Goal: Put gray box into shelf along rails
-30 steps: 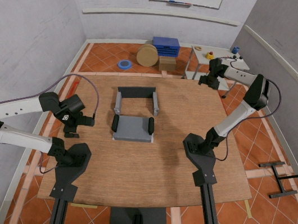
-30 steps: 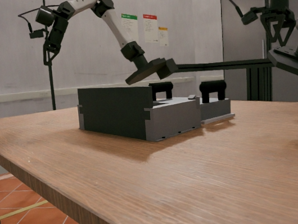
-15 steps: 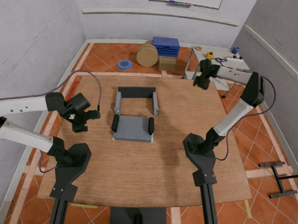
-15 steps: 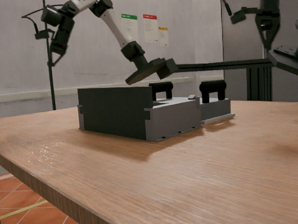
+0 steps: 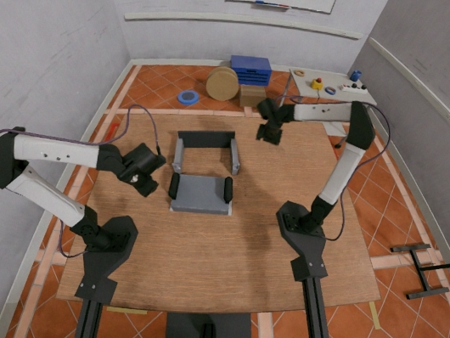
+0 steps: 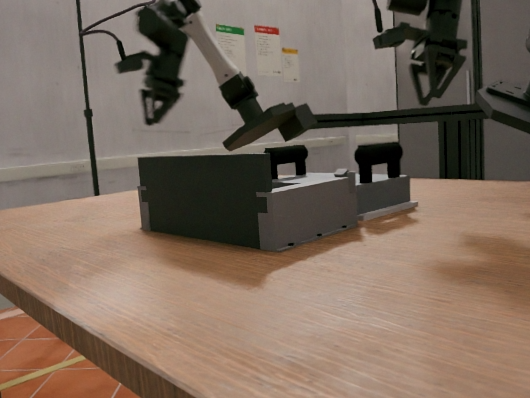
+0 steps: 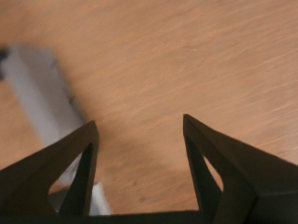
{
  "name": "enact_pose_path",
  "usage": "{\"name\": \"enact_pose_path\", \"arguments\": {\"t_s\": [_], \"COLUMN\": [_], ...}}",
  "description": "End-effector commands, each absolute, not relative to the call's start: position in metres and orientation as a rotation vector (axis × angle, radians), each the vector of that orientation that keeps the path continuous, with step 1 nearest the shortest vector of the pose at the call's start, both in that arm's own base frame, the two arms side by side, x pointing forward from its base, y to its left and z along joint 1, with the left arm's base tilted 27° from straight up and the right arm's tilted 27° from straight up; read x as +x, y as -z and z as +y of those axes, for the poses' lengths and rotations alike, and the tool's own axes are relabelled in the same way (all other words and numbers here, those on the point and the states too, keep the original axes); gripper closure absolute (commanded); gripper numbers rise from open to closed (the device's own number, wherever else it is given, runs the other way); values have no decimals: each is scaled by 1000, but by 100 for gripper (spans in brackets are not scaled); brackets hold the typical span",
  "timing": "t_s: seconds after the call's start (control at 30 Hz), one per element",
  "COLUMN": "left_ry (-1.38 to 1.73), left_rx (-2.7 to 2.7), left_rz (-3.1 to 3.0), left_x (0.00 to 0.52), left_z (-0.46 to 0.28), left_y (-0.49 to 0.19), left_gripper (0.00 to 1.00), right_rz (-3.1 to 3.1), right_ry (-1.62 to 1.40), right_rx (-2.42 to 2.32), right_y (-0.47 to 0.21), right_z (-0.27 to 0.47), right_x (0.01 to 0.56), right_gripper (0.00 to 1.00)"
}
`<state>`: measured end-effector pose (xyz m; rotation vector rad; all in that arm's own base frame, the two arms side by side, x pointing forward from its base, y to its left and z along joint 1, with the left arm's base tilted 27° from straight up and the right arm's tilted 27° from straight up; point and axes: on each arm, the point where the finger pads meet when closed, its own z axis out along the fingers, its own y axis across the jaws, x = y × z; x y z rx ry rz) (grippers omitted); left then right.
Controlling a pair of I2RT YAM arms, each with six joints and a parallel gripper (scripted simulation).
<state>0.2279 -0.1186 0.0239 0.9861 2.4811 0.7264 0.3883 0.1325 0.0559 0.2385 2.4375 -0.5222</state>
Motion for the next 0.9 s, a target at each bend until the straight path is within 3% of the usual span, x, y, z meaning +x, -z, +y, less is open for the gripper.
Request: {"name": "enact_pose_path", "arguments": {"t_s": [0.0,0.2,0.43,0.87], "left_ry": [-650,-581,-465,-497], "left_rx": [670,469,163,168], "left_rz": [2413,2386,2325,2342], "left_x": [255,265,277,270], "left_z": [-146,-158,-174,-172], "left_y": [-17,-5,21,42], "left_gripper": [40,40,40,40], "right_rz": [2416,2412,2385,2328], "right_ry": [508,491,486,516], "right_rx": [276,243,121,-78], "right_y": [-30,-2,57,104], "right_z": [166,200,246,252], "right_x": [367,338,257,178], "right_gripper": [40,40,40,40]}}
